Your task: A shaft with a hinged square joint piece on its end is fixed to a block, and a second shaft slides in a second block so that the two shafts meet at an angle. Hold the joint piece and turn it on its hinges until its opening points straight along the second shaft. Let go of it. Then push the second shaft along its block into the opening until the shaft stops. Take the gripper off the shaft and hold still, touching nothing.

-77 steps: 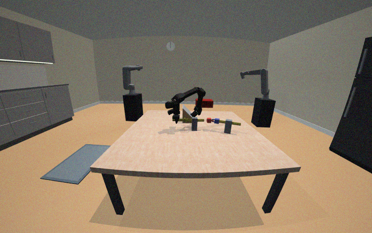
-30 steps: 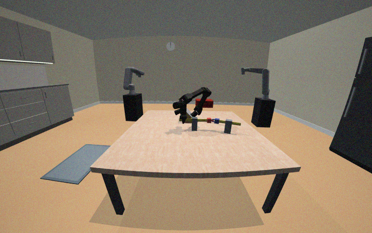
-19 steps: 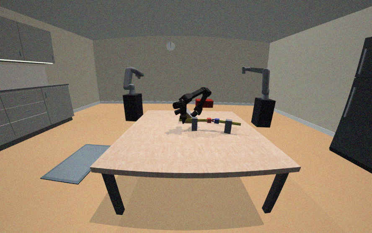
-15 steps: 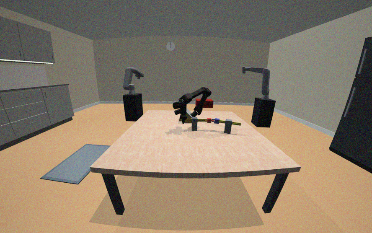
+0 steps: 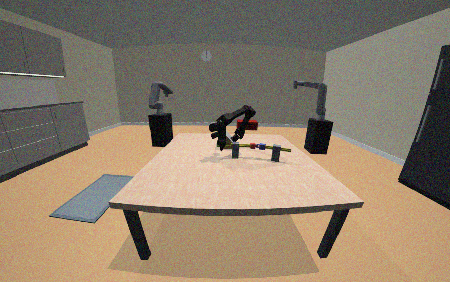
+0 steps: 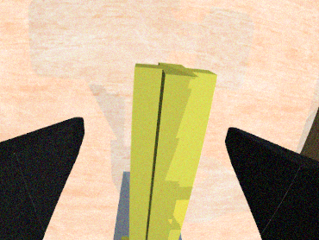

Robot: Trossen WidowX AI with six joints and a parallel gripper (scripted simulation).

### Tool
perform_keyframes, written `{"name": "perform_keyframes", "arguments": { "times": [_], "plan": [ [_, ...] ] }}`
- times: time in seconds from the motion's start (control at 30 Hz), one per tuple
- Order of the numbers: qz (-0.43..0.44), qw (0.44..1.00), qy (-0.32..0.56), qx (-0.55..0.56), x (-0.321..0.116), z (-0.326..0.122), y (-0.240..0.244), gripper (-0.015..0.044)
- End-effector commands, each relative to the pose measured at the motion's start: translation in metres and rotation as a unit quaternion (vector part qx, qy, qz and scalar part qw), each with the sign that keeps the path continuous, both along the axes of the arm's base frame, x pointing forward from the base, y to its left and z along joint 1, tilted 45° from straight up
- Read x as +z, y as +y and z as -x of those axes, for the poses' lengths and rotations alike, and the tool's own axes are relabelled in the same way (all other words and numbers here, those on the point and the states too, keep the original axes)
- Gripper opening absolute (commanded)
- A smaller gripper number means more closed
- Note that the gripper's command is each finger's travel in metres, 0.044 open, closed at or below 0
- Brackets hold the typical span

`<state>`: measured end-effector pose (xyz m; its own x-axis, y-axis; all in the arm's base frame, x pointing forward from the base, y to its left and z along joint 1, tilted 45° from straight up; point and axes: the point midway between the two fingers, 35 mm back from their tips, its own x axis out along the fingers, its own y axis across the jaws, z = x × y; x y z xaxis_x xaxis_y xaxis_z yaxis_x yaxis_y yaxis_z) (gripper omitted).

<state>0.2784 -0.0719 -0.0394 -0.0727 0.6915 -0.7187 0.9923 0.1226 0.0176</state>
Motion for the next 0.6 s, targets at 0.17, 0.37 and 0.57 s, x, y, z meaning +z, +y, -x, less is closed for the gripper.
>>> {"name": "perform_keyframes", "arguments": {
  "times": [0.17,0.37,0.57],
  "plan": [
    [0.000,1.000,0.001,0.001,0.000,0.000,0.000,0.0440],
    [0.000,1.000,0.001,0.000,0.006,-0.001,-0.007,0.0440],
    [-0.001,1.000,0.001,-0.001,0.023,-0.002,-0.022,0.0440]
  ]
}}
